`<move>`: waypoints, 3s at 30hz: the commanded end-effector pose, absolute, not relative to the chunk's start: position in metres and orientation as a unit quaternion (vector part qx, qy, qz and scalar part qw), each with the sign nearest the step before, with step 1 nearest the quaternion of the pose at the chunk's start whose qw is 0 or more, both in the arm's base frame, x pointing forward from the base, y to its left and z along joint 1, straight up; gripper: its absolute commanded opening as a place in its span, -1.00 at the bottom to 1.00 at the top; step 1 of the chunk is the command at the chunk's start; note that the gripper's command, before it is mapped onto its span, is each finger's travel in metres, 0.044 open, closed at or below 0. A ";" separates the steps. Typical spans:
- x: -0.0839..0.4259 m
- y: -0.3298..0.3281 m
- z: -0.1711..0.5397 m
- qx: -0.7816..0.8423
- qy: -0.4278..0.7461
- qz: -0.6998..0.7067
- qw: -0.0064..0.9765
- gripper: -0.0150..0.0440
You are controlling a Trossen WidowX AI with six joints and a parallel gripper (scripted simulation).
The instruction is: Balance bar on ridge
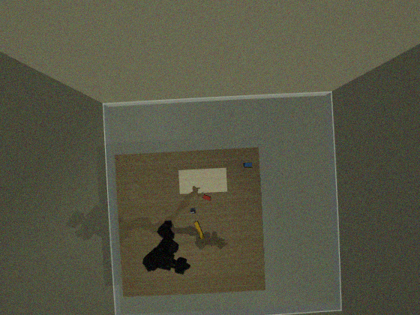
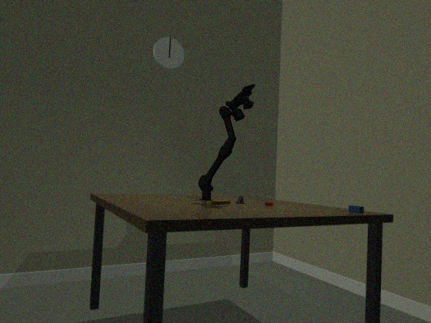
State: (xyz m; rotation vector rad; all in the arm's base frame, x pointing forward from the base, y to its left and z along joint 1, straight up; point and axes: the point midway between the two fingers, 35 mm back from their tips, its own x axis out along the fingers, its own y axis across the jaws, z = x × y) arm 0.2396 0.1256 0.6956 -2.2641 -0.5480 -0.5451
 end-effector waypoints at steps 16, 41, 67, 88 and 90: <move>0.170 0.112 0.734 -0.823 -0.279 -0.299 0.394 0.58; 0.048 -0.016 0.771 -0.531 -0.421 -0.388 0.625 0.58; 0.044 -0.186 0.724 -0.170 -0.453 -0.399 0.779 0.58; 0.133 -0.293 0.619 0.106 -0.347 -0.386 0.848 0.58; 0.144 -0.298 0.608 0.124 -0.332 -0.384 0.853 0.58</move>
